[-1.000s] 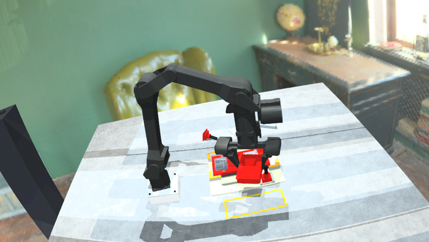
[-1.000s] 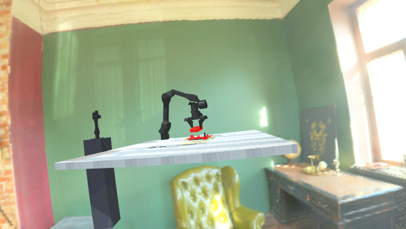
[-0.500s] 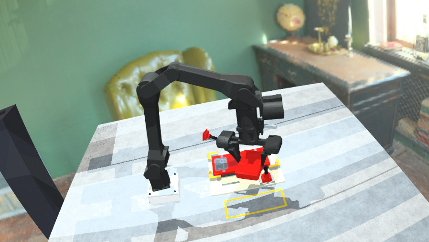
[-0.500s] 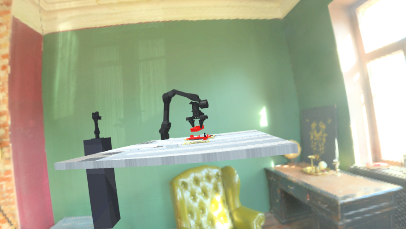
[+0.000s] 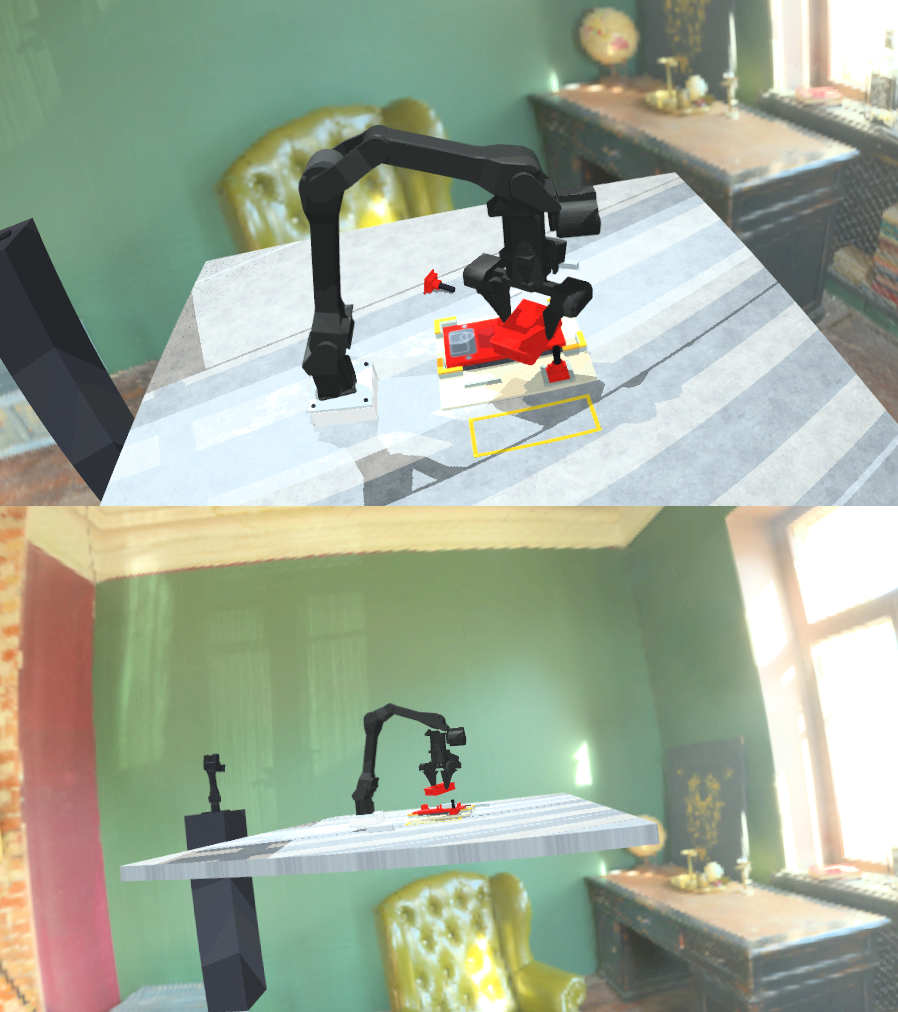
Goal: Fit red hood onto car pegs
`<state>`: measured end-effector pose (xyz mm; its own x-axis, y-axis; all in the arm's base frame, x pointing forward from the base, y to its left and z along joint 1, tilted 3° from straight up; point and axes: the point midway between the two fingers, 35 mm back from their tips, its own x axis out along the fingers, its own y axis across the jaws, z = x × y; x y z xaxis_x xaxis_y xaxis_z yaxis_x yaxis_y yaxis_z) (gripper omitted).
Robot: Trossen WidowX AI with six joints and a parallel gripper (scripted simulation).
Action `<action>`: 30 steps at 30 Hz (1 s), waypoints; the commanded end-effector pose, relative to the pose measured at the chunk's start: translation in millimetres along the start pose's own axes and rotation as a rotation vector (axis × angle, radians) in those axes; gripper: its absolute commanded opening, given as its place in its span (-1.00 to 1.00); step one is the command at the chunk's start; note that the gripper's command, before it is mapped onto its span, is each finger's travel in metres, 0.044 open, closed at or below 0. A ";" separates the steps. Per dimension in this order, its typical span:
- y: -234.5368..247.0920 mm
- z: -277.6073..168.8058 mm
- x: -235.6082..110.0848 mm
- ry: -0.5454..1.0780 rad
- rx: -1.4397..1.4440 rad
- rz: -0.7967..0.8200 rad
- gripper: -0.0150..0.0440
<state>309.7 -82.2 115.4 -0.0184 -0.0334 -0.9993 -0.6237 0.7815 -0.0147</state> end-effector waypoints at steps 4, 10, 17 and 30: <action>6.3 14.4 -1.0 0.005 0.113 0.017 -0.49; 12.2 25.0 -1.5 0.015 0.212 0.028 -0.49; 19.6 37.2 -1.9 0.030 0.327 0.038 -0.49; 35.1 58.9 -2.4 0.063 0.541 0.050 -0.49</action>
<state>331.3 -25.4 115.1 -0.0882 -0.0171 -0.9960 -0.1775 0.9841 -0.0011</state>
